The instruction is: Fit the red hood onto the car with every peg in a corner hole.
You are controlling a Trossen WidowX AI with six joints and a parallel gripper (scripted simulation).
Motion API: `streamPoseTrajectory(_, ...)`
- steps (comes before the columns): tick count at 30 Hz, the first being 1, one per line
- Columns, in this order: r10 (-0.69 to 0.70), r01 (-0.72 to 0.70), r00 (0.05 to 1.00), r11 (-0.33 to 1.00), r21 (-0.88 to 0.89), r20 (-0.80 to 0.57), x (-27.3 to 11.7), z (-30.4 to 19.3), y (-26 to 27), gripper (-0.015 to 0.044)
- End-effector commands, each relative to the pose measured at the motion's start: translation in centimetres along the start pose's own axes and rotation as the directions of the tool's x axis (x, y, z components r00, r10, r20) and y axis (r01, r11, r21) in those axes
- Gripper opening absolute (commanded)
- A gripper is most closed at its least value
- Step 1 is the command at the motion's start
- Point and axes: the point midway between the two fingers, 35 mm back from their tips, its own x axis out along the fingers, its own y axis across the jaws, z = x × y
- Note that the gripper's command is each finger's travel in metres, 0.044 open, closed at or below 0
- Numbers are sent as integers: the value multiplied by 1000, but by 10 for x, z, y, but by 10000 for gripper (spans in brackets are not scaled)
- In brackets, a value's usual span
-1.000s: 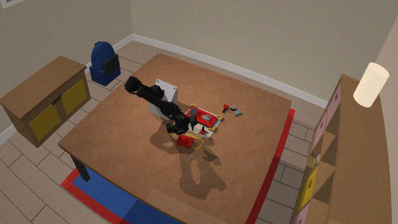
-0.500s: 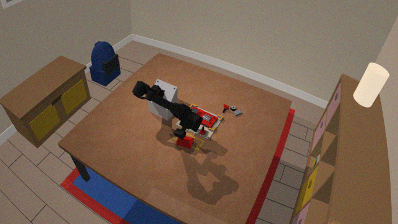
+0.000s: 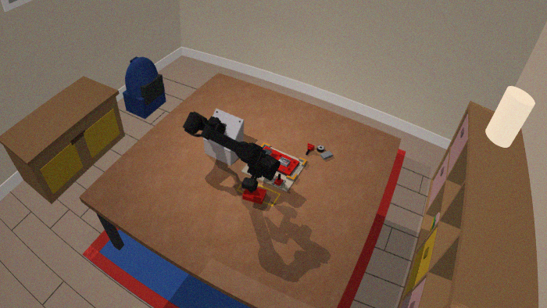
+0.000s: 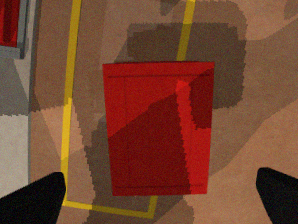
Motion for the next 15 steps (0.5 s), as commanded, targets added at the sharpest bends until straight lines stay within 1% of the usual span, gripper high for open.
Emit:
streamPoseTrajectory(1, -6, 6, 1000, 1000, -4, -2, 3, 0, -2, 440)
streamPoseTrajectory(15, -6, 6, 1000, 1000, -4, -2, 12, 1, -1, 440)
